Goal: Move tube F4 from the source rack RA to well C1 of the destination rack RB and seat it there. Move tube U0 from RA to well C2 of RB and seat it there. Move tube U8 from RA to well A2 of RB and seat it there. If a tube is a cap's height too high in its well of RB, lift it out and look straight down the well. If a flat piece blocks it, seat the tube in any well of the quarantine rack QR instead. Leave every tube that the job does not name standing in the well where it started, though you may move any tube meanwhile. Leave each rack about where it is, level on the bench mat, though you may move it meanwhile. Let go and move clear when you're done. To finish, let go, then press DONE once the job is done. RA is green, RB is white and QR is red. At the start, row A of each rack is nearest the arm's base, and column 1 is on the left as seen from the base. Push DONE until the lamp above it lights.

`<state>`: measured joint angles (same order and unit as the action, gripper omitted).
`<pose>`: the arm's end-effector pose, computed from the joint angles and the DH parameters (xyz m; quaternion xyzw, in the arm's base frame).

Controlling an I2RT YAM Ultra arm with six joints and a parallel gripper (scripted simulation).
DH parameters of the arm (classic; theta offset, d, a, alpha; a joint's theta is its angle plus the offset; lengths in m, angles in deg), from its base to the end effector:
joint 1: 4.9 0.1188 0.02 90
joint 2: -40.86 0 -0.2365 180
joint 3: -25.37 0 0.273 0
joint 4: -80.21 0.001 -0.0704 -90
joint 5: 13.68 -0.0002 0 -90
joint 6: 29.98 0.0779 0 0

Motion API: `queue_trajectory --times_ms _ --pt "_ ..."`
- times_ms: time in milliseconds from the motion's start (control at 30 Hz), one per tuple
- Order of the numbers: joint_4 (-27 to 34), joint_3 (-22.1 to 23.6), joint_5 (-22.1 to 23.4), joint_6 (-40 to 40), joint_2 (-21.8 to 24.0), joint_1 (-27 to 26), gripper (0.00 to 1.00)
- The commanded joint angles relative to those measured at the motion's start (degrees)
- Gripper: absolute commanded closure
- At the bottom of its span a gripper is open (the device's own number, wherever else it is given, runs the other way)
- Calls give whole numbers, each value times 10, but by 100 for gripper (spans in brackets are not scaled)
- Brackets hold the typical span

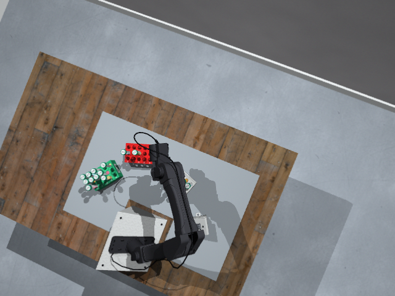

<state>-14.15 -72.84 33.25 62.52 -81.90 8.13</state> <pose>0.3549 0.0285 0.0848 0.1481 -0.9060 0.3801 0.1127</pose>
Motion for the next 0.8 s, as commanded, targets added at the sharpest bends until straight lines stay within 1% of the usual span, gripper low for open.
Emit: queue_trajectory --times_ms 0,100,200,333,767 --pt "12 -25 7 5 16 18 100" --pt "13 -28 7 6 -4 19 100" --pt "13 -31 4 7 -10 20 100" --pt "14 -31 3 5 3 19 100" --pt "12 -30 2 3 11 19 100"
